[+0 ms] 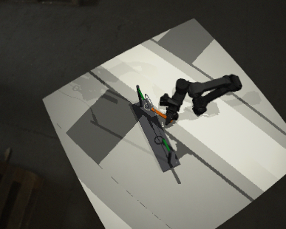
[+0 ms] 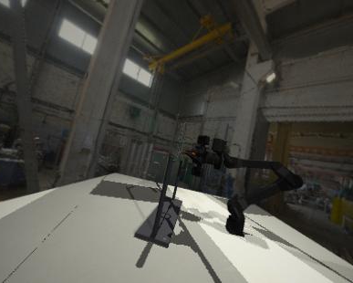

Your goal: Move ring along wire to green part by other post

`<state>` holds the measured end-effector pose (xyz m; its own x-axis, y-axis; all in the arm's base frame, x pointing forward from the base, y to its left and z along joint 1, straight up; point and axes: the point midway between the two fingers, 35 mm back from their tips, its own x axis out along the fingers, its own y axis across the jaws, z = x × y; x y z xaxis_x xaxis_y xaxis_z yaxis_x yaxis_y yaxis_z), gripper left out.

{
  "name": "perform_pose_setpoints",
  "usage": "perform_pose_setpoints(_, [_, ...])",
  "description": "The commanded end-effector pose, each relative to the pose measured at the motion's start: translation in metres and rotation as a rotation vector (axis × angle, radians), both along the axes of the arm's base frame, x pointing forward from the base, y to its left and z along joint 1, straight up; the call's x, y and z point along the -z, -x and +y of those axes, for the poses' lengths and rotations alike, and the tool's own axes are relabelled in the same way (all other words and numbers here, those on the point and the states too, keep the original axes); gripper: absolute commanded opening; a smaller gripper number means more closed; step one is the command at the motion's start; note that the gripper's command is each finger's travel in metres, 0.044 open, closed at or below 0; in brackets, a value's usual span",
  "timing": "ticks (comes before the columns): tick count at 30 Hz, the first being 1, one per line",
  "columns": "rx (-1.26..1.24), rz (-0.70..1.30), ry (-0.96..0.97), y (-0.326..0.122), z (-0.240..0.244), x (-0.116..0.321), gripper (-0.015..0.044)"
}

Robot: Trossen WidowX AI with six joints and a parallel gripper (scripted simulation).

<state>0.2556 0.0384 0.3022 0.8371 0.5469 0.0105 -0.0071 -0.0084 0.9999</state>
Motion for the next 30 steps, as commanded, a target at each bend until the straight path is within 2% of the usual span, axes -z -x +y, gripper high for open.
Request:
perform_pose_setpoints(1, [-0.007,-0.007,-0.094,0.001,0.000,-0.014,-0.0150])
perform_pose_setpoints(17, [-0.015,-0.026,-0.400,0.003,-0.014,-0.060,-0.0150])
perform_pose_setpoints(30, [0.057,0.006,-0.474,-0.004,-0.021,-0.079,-0.0150])
